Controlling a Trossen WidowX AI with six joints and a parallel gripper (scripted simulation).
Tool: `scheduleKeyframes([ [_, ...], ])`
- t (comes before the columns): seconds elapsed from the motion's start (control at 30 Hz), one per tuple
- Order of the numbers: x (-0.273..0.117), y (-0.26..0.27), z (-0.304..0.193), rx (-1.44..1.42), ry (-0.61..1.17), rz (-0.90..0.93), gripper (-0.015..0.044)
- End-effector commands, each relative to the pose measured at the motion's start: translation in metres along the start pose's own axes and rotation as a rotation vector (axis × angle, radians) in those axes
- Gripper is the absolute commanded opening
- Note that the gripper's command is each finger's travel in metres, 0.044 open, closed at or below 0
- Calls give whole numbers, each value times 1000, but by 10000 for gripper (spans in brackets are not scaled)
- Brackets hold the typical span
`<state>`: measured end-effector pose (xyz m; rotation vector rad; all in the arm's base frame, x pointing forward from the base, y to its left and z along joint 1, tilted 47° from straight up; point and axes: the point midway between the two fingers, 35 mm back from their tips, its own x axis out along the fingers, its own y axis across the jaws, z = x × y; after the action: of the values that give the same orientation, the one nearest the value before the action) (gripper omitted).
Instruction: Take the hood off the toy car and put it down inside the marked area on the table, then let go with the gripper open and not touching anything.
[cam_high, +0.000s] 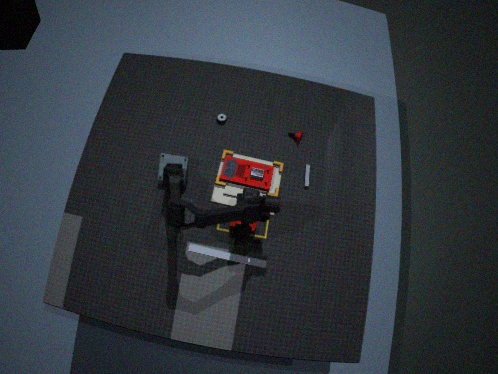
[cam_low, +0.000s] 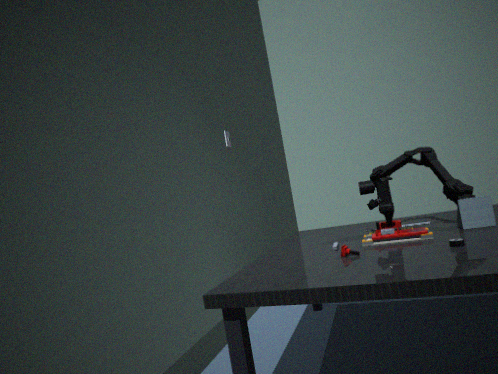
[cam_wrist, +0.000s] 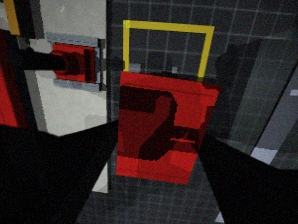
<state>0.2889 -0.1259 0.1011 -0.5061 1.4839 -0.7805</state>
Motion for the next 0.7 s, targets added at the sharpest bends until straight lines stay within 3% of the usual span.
scheduleKeyframes([
  [0.0, 1, 1, 0, -7, -4, -3, 0],
  [0.67, 11, 0, 0, -7, -4, -3, 0],
])
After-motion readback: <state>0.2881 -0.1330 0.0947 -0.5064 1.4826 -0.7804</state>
